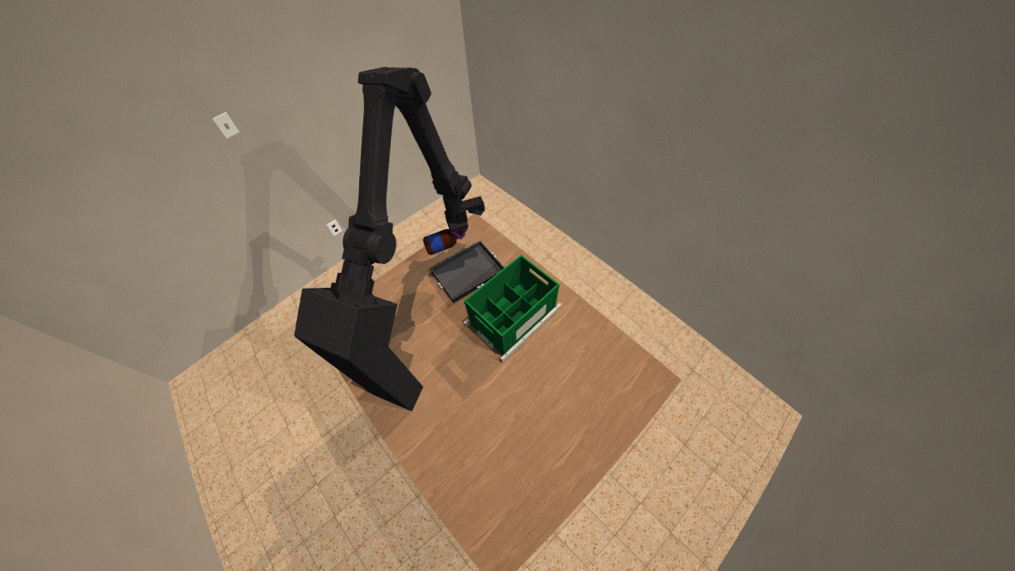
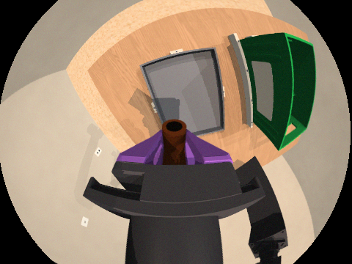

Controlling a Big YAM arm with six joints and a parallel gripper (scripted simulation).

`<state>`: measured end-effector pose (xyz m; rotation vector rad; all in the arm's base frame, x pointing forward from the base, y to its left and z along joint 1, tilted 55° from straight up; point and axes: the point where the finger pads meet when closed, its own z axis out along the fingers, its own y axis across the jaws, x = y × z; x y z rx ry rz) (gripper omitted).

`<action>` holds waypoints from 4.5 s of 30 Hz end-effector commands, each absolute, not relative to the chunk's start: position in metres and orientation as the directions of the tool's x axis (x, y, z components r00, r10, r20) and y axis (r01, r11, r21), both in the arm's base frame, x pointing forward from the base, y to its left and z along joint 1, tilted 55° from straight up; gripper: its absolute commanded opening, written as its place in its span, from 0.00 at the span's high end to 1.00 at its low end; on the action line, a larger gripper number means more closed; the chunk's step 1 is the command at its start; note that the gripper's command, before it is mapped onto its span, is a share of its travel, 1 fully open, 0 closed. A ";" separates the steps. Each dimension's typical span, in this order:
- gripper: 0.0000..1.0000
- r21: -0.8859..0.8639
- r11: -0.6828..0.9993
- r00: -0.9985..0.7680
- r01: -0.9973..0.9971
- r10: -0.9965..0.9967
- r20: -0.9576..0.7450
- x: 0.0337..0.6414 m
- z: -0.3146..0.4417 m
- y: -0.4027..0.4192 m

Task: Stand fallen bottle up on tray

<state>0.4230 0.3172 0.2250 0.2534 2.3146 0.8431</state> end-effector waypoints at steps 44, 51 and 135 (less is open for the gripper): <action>1.00 0.747 0.648 -0.748 0.148 0.568 -0.344 0.416 0.235 0.309; 1.00 0.747 0.648 -0.748 0.148 0.568 -0.344 0.416 0.235 0.309; 1.00 0.757 0.640 -0.624 0.132 0.647 -0.438 0.414 0.239 0.314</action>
